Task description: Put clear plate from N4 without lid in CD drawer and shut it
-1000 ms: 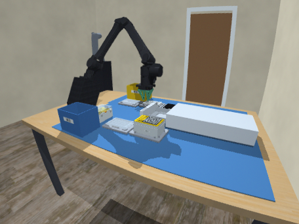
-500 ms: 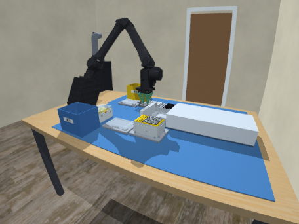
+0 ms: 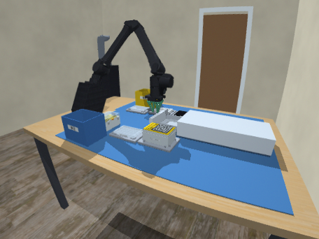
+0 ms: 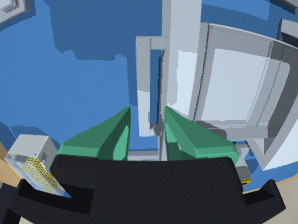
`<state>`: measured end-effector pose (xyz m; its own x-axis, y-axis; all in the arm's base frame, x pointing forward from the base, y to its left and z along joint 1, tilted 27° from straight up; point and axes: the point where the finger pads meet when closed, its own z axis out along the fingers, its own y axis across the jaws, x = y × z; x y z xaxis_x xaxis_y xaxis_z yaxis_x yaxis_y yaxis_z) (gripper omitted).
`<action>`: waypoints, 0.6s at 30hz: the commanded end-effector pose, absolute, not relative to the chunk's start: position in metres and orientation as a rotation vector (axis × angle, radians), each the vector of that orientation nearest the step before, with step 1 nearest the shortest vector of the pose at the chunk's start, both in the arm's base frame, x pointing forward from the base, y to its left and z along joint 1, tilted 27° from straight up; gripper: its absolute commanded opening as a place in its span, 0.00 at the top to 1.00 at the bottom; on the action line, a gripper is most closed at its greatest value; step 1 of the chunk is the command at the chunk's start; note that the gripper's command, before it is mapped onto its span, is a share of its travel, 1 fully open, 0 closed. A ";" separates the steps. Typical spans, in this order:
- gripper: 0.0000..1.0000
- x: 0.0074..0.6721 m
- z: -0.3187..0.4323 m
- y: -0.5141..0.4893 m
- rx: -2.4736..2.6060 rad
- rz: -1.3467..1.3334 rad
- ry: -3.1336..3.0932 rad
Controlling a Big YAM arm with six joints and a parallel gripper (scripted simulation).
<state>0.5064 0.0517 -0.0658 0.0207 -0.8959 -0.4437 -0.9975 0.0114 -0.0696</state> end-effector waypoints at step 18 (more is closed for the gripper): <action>0.70 0.505 -0.096 0.072 -1.949 0.388 1.930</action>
<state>0.5160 0.0520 -0.0659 0.0227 -0.8964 -0.4427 -0.9940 0.0272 -0.1059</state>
